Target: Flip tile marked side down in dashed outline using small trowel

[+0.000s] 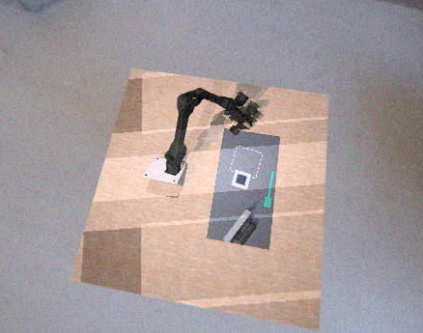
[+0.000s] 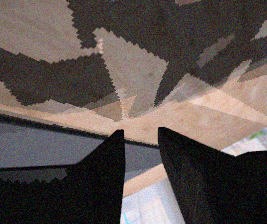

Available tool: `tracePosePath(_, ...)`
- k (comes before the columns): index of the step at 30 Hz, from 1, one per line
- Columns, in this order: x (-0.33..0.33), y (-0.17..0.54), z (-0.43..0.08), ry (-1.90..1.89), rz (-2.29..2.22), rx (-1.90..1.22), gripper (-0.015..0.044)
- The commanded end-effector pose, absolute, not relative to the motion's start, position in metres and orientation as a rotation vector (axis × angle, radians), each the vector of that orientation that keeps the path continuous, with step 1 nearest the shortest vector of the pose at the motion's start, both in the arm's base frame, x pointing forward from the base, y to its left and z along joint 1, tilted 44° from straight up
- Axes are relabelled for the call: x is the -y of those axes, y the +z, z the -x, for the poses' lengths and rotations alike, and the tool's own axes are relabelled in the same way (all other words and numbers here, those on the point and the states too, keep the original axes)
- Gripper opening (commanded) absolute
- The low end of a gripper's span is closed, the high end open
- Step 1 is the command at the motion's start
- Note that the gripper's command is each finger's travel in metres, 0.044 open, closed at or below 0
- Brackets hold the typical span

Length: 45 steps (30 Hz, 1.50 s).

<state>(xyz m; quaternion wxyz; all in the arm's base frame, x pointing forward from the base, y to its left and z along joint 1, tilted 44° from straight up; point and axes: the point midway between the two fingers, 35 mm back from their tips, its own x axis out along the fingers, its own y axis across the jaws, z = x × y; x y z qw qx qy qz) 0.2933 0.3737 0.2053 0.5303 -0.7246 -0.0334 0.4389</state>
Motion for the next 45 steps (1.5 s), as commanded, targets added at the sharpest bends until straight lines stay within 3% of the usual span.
tracePosePath(1,-0.364,0.189,-0.316,1.064,1.676,-0.028,0.01)
tracePosePath(21,-0.3,0.122,-0.401,1.087,1.345,-0.496,0.01)
tracePosePath(45,-0.19,0.05,-0.465,0.966,0.832,-0.983,0.01)
